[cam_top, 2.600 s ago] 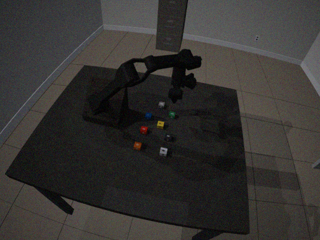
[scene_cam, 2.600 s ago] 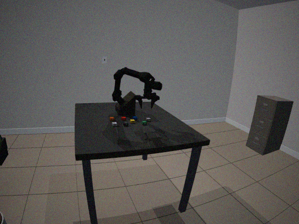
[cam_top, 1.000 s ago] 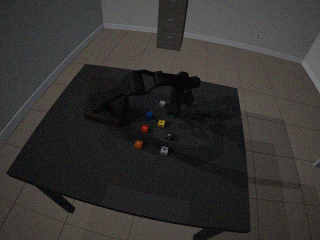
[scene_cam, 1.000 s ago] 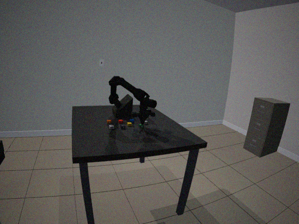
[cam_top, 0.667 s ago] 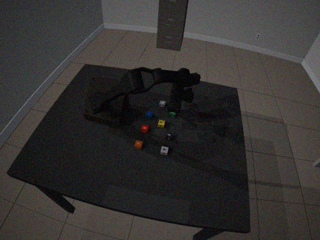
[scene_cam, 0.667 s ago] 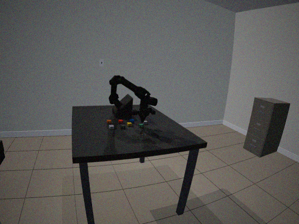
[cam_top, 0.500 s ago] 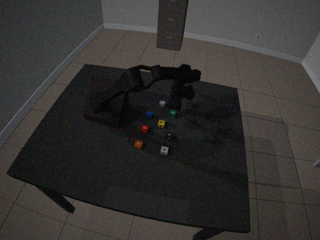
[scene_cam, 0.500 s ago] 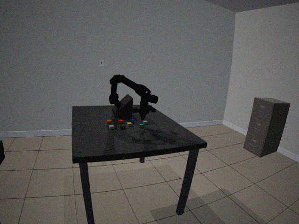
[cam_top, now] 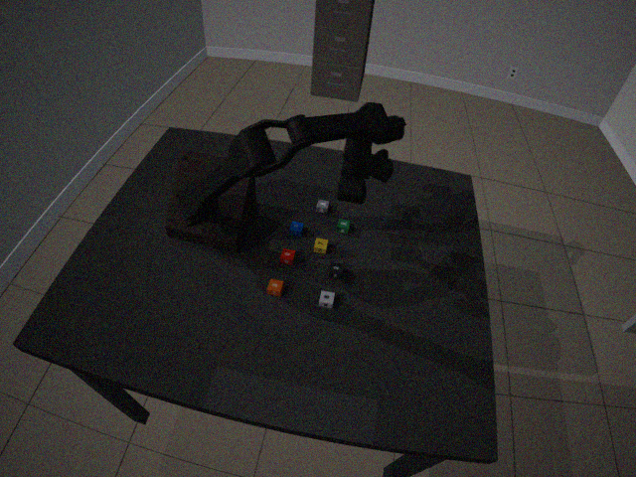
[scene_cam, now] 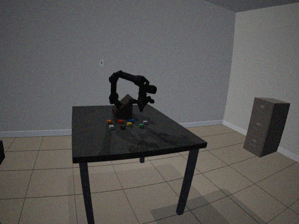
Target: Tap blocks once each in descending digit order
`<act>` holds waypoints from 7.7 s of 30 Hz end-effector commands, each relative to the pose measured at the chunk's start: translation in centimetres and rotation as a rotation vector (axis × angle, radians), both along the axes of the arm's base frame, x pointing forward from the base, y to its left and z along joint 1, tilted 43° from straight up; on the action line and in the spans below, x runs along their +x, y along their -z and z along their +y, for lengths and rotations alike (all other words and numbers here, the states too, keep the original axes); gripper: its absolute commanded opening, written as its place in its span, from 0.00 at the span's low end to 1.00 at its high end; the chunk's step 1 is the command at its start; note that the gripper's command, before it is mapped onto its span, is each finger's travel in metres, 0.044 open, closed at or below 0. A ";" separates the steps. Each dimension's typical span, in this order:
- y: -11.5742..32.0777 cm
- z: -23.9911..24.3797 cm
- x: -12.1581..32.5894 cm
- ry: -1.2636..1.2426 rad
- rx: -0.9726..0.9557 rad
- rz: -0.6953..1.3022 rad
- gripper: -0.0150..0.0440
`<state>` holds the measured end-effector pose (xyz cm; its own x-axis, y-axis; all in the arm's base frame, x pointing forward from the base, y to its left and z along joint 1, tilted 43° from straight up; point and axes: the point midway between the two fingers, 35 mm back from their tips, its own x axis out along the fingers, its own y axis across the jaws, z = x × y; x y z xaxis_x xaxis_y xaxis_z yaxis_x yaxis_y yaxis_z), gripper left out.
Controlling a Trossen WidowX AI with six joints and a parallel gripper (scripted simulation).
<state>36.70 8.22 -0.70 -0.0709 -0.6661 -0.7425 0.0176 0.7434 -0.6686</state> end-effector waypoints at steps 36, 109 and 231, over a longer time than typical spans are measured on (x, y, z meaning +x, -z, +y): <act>-9.1 -23.6 -3.4 0.028 -0.020 -0.026 0.29; 1.8 -10.7 -6.4 0.027 -0.012 -0.024 0.29; 4.3 5.4 -6.0 0.027 -0.001 -0.025 0.29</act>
<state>30.82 14.08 -5.11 -0.0533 -0.6629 -0.7468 0.0478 0.7453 -0.6650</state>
